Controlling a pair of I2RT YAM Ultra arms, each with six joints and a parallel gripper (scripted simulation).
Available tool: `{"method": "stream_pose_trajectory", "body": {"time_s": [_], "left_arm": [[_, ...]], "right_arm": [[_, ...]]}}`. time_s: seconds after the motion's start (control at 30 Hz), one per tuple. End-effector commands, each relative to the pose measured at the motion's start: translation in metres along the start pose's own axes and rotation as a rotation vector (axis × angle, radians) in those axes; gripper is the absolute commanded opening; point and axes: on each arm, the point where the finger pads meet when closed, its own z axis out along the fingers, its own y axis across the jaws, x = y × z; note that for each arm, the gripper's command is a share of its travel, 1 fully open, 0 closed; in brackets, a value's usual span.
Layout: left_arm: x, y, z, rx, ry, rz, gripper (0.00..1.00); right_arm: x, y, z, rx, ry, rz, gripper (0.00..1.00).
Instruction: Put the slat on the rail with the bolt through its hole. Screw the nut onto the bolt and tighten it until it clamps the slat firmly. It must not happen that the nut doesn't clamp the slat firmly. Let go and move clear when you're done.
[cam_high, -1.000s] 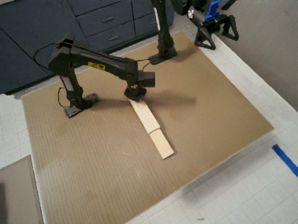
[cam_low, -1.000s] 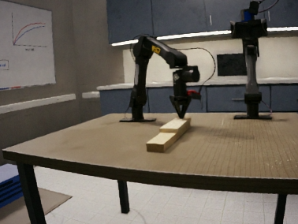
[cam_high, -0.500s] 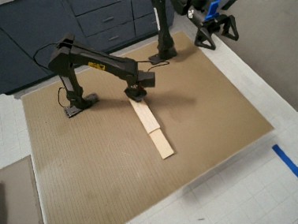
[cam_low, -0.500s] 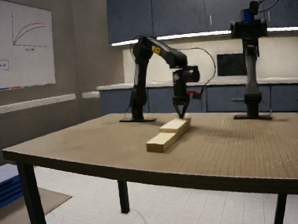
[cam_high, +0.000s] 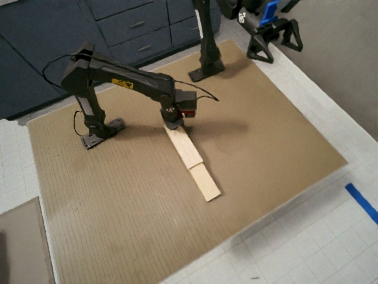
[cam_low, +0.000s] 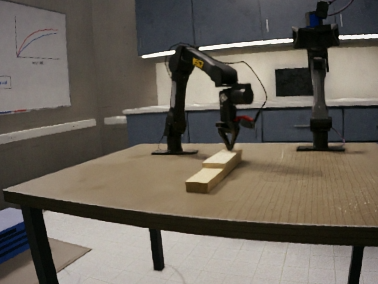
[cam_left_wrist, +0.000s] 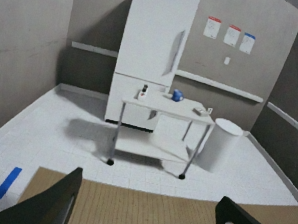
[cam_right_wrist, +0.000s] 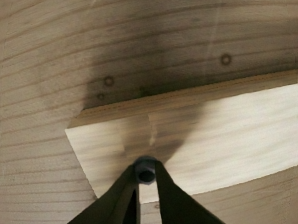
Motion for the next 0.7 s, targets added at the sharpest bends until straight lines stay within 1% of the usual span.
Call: {"method": "stream_pose_trajectory", "body": {"time_s": [0.0, 0.2, 0.27, 0.67], "left_arm": [[-0.0046, 0.0, -0.001, 0.0, -0.012, 0.0, 1.0], [-0.0046, 0.0, -0.001, 0.0, -0.012, 0.0, 1.0], [-0.0046, 0.0, -0.001, 0.0, -0.012, 0.0, 1.0], [-0.0046, 0.0, -0.001, 0.0, -0.012, 0.0, 1.0]], "right_arm": [[-0.0025, -0.0006, -0.0032, -0.005, -0.001, 0.225, 0.12], [-0.0022, -0.0011, -0.0032, -0.006, 0.0, 0.466, 0.12], [-0.0022, -0.0011, -0.0032, -0.006, 0.0, 0.466, 0.12], [-0.0022, -0.0012, -0.0031, -0.008, 0.004, 0.946, 0.12]]}}
